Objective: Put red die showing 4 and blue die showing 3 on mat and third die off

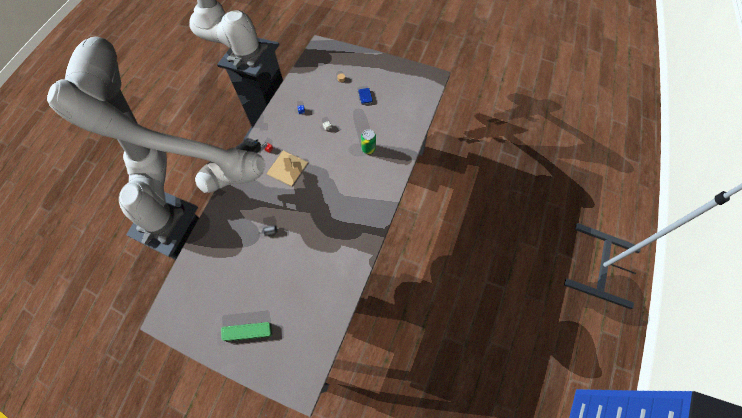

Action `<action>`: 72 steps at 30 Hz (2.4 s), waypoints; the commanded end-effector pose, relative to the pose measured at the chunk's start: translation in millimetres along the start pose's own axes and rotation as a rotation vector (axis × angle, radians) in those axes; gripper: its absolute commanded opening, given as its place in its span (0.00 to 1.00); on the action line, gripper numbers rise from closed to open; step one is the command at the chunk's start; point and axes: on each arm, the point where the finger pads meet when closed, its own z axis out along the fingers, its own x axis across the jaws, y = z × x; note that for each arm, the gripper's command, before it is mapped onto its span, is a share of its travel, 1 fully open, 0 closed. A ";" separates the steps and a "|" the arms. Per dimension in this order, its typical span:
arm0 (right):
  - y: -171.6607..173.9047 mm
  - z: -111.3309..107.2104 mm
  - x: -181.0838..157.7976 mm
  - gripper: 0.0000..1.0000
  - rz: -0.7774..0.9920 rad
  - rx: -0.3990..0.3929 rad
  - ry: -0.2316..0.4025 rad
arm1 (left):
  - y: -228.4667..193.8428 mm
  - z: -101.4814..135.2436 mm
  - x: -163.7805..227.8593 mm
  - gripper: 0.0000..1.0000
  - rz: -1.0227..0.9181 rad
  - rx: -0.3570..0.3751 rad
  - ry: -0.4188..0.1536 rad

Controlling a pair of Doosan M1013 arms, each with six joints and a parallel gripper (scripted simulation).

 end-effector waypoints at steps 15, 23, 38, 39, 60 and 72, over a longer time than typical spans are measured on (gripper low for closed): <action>14.6 21.4 45.4 0.87 0.045 0.103 0.213 | -0.1 -0.5 0.1 1.00 0.000 -0.001 0.000; 13.3 29.7 78.2 0.87 0.077 0.278 0.367 | -0.1 -0.5 0.1 1.00 0.000 -0.001 0.000; 4.4 23.8 78.4 0.87 0.078 0.748 0.394 | -0.1 -0.5 0.1 1.00 0.000 -0.001 0.000; 4.7 23.6 76.7 0.87 0.077 0.764 0.387 | -0.1 -0.5 0.1 1.00 0.000 -0.001 0.000; 51.0 27.3 0.4 0.87 0.000 1.081 0.003 | -0.1 -0.5 0.1 1.00 0.000 -0.001 0.000; 51.4 27.3 -0.1 1.00 -0.001 1.082 0.000 | -0.1 -0.5 0.1 1.00 0.000 -0.001 0.000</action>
